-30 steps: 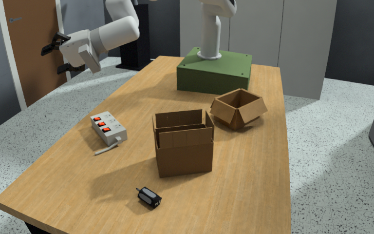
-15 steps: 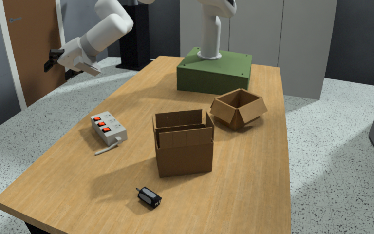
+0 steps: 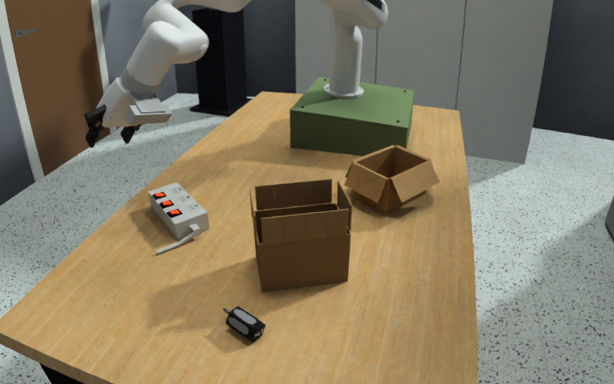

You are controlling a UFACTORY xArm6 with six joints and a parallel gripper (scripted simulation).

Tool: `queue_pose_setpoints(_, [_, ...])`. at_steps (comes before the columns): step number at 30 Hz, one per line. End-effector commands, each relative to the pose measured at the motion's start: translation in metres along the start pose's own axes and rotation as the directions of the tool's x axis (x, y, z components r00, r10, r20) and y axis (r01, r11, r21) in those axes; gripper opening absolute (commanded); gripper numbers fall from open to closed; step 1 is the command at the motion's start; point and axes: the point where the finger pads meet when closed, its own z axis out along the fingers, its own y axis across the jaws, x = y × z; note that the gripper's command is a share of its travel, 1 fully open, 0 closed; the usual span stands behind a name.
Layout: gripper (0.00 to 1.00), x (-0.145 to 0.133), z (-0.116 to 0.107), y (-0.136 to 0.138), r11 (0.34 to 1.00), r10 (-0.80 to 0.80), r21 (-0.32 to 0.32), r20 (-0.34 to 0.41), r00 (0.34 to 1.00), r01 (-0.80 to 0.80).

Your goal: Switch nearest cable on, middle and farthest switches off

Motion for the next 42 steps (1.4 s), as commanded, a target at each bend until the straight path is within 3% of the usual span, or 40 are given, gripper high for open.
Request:
queue_pose_setpoints(1, [1.00, 0.006, 0.006, -0.008, 0.995, -0.067, 0.065, -0.086, 0.994, 0.073])
queue_pose_setpoints(6, [1.00, 0.023, 0.014, -0.021, 0.978, -0.163, 0.092, -0.233, 0.959, 0.188])
queue_pose_setpoints(7, [1.00, 0.023, 0.014, -0.021, 0.978, -0.163, 0.092, -0.233, 0.959, 0.188])
queue_pose_setpoints(8, [1.00, 0.029, 0.016, -0.024, 0.971, -0.191, 0.089, -0.281, 0.941, 0.224])
queue_pose_setpoints(10, [1.00, 0.029, 0.016, -0.024, 0.971, -0.191, 0.089, -0.281, 0.941, 0.224])
queue_pose_setpoints(12, [1.00, 0.040, 0.018, -0.029, 0.955, -0.244, 0.068, -0.371, 0.896, 0.288])
queue_pose_setpoints(13, [1.00, 0.040, 0.018, -0.029, 0.955, -0.244, 0.068, -0.371, 0.896, 0.288])
queue_pose_setpoints(17, [1.00, 0.055, 0.018, -0.033, 0.933, -0.312, 0.009, -0.482, 0.819, 0.361])
queue_pose_setpoints(21, [1.00, 0.064, 0.017, -0.034, 0.918, -0.351, -0.038, -0.539, 0.766, 0.394])
queue_pose_setpoints(24, [1.00, 0.074, 0.014, -0.034, 0.899, -0.400, -0.110, -0.598, 0.695, 0.423])
queue_pose_setpoints(34, [1.00, 0.087, 0.008, -0.031, 0.868, -0.472, -0.228, -0.656, 0.589, 0.441])
queue_pose_setpoints(42, [1.00, 0.088, 0.007, -0.031, 0.864, -0.480, -0.242, -0.661, 0.578, 0.441])
